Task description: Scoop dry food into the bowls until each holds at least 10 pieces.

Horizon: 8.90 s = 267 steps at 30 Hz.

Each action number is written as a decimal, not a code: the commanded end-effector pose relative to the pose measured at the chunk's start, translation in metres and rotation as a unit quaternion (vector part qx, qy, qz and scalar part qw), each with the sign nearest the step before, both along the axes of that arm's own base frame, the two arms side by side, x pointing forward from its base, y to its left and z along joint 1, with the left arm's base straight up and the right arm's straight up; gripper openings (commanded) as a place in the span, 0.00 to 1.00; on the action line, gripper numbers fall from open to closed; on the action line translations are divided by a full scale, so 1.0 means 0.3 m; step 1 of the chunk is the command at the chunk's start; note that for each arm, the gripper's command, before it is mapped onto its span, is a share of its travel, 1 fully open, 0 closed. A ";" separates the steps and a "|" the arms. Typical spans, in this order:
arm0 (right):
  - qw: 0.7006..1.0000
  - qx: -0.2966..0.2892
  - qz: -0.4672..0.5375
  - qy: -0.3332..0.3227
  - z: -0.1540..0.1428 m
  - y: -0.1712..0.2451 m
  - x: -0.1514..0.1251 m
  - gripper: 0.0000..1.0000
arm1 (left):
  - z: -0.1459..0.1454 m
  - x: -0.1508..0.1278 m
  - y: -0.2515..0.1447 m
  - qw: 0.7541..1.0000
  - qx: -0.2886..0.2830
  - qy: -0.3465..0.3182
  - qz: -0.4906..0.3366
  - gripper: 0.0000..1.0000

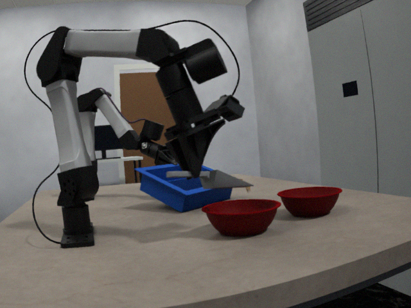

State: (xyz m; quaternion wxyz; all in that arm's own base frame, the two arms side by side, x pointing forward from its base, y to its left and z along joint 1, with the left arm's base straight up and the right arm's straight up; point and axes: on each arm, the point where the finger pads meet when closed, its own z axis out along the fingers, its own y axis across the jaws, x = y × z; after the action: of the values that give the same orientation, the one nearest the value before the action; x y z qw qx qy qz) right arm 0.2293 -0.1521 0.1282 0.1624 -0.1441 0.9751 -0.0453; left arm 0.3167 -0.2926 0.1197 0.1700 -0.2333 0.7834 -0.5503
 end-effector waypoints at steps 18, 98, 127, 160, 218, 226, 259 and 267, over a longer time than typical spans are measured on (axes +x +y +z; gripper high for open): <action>0.979 0.062 -0.174 -0.090 -0.023 0.081 -0.006 0.00 | 0.153 0.028 -0.025 0.997 -0.026 -0.072 -0.015 0.00; 0.936 -0.024 -0.312 -0.161 -0.034 0.334 0.630 0.00 | 0.153 0.028 -0.025 0.997 -0.026 -0.072 -0.015 0.00; 0.932 -0.006 -0.332 -0.148 -0.047 0.413 0.730 0.00 | 0.153 0.028 -0.025 0.997 -0.026 -0.072 -0.015 0.00; 0.935 0.066 -0.335 -0.099 -0.004 0.419 0.739 0.00 | 0.153 0.028 -0.025 0.997 -0.026 -0.072 -0.015 0.00; 0.894 0.117 -0.430 -0.055 0.017 0.442 0.770 0.00 | 0.153 0.028 -0.025 0.997 -0.026 -0.072 -0.015 0.00; 0.879 0.133 -0.456 -0.046 0.033 0.451 0.784 0.00 | 0.153 0.028 -0.025 0.997 -0.026 -0.072 -0.015 0.00; 0.836 0.181 -0.517 -0.030 0.099 0.485 0.819 0.00 | 0.153 0.028 -0.025 0.997 -0.026 -0.072 -0.015 0.00; 0.836 0.186 -0.515 -0.039 0.095 0.483 0.840 0.00 | 0.153 0.028 -0.025 0.997 -0.026 -0.072 -0.015 0.00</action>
State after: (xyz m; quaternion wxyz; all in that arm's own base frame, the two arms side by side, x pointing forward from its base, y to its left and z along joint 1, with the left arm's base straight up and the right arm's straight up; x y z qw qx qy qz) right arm 0.4701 -0.0052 0.1463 0.1545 0.4092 0.8983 0.0414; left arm 0.3167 -0.2926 0.1197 0.1700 -0.2333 0.7834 -0.5503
